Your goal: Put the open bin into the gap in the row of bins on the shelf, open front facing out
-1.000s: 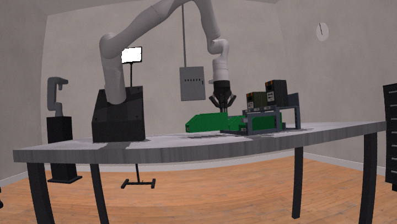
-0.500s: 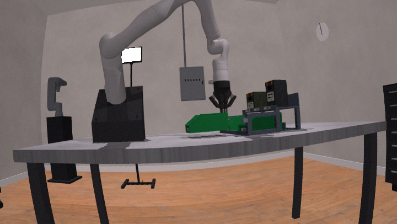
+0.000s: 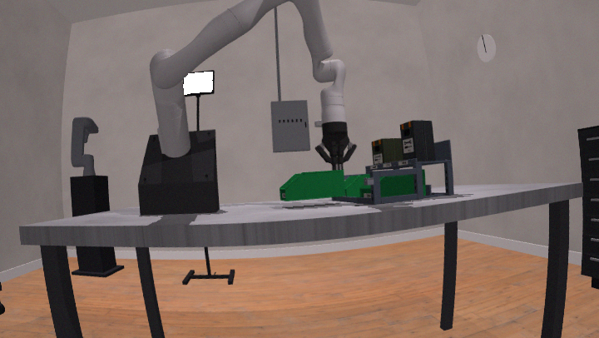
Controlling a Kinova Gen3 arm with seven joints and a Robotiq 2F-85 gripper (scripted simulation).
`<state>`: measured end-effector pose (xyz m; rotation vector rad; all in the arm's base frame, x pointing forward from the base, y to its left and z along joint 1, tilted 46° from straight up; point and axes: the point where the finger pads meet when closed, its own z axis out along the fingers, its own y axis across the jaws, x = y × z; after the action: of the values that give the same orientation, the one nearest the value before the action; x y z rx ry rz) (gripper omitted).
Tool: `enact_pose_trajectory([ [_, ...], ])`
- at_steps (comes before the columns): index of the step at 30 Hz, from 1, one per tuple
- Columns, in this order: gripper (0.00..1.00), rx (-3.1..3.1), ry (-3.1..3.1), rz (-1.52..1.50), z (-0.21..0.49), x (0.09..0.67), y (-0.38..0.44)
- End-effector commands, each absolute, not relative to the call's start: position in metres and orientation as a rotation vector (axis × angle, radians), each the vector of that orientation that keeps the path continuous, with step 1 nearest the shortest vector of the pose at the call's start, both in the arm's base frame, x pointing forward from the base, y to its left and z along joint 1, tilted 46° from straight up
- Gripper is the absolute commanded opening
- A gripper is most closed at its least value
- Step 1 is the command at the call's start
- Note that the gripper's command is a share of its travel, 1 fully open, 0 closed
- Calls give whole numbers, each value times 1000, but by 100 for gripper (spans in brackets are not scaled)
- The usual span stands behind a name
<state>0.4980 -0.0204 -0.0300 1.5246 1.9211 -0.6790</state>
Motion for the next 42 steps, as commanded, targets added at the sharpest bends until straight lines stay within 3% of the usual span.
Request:
enact_pose_trajectory([
  [1,10,1524,1922,-675,-29,499,-19],
  [42,10,1524,1922,-675,-31,525,-14],
])
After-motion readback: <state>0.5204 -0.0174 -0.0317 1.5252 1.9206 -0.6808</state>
